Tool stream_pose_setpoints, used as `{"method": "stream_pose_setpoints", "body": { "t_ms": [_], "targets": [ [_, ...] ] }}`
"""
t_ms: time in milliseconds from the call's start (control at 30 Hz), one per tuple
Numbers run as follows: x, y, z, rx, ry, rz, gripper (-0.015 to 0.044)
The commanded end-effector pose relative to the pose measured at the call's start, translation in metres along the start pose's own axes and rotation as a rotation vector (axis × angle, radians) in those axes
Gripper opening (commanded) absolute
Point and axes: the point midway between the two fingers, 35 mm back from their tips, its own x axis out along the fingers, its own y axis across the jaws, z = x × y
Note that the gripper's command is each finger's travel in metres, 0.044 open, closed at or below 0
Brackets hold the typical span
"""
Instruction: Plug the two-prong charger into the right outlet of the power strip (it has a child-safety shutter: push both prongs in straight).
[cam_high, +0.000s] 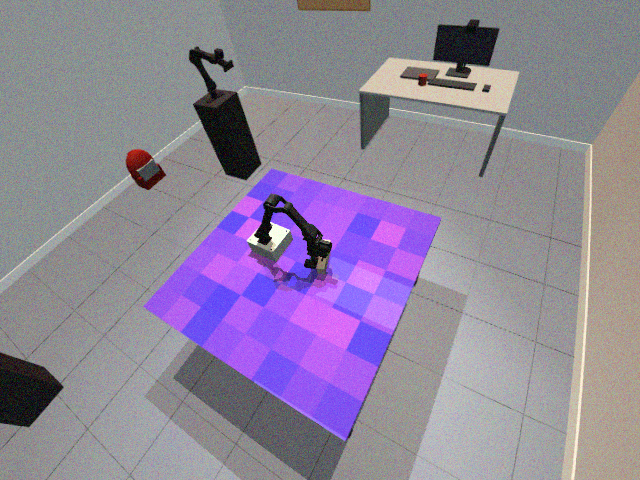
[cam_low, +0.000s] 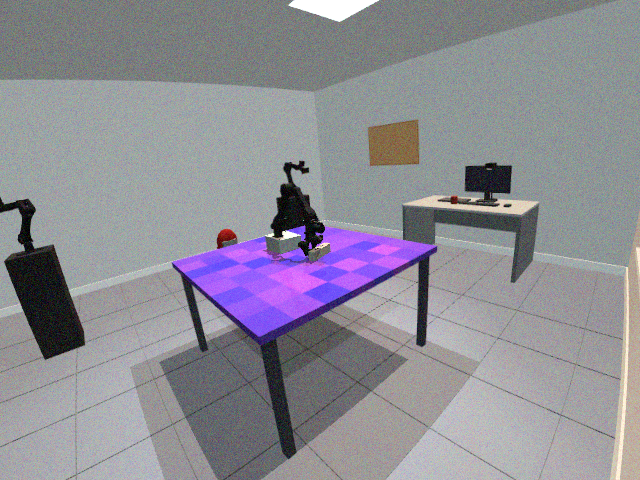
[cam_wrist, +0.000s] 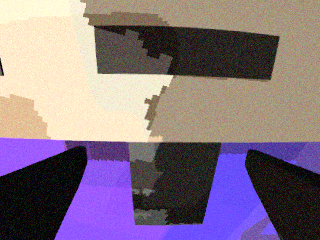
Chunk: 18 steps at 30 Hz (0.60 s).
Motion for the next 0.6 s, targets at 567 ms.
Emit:
{"method": "stream_pose_setpoints", "body": {
  "t_ms": [567],
  "targets": [
    [0.0005,-0.0001,-0.0097,-0.006,-0.015,0.003,0.044]
  ]
}}
